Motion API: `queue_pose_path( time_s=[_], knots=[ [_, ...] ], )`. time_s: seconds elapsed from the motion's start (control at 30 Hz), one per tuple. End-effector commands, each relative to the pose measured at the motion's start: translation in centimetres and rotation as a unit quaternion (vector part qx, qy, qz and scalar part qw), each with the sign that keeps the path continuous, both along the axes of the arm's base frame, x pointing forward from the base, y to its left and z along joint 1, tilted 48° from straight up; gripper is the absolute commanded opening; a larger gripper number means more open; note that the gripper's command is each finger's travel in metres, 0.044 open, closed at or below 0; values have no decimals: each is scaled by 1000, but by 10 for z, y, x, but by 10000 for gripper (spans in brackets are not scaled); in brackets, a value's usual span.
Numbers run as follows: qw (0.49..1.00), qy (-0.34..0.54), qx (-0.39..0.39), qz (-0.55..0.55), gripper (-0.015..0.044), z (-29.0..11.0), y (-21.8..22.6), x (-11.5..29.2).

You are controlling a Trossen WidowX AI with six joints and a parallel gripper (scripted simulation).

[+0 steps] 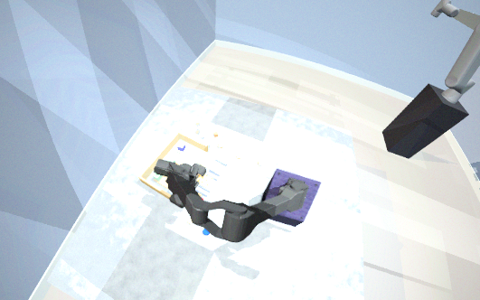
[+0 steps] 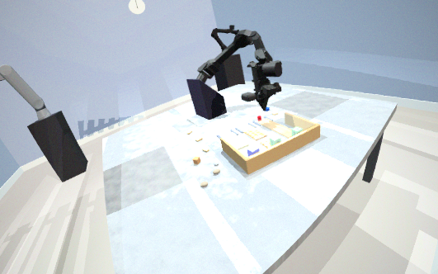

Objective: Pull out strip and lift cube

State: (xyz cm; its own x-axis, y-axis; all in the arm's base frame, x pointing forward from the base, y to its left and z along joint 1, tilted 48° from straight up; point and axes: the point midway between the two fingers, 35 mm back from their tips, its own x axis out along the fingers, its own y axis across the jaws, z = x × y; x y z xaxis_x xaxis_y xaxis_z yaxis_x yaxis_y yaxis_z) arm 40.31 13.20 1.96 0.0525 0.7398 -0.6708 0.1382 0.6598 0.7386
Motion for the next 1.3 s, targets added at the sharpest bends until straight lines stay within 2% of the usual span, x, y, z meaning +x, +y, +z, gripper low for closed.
queue_pose_path(
  time_s=[0.0, 1.27],
  knots=[
    [1000, 5, -1, 0, 0, -7, 6, -1],
    [1000, 5, 1, 0, 0, -38, 41, 0]
  ],
)
